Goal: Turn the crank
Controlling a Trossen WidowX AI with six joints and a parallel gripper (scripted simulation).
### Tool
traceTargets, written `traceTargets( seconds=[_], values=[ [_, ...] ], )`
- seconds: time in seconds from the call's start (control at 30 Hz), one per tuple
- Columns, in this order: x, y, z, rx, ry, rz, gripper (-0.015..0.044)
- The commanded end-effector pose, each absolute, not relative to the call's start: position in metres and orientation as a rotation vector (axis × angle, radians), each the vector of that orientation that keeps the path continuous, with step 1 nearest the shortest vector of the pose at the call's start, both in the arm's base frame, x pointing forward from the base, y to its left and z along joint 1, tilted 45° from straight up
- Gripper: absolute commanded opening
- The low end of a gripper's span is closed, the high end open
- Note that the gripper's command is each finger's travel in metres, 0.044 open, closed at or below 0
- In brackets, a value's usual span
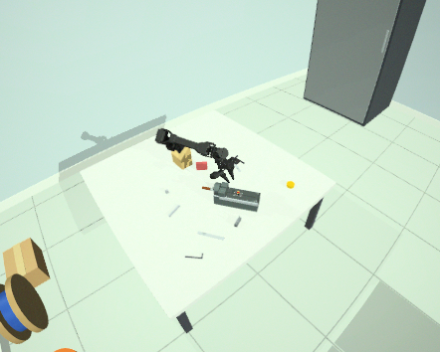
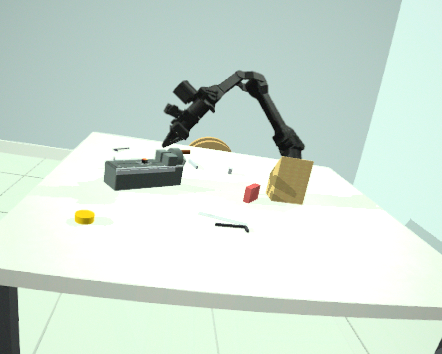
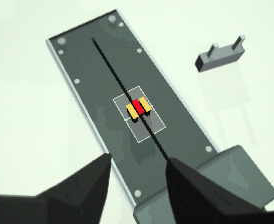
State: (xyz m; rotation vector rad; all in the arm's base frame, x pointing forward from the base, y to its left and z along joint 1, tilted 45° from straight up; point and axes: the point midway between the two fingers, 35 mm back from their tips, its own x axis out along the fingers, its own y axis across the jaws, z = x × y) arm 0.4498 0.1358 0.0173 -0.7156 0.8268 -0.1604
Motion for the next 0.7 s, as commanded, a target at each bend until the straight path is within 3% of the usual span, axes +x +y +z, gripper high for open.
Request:
traceTargets(
  seconds=[0.0, 0.07, 0.67],
  values=[
    [0.4498, 0.1358, 0.0173, -0.715, 0.827, -0.160, 0.0046],
    [0.4498, 0.1358, 0.0173, -0.715, 0.827, -0.160, 0.0000],
    [0.4498, 0.1359, 0.0173, -0.715, 0.827, -0.160, 0.0000]
  ],
)
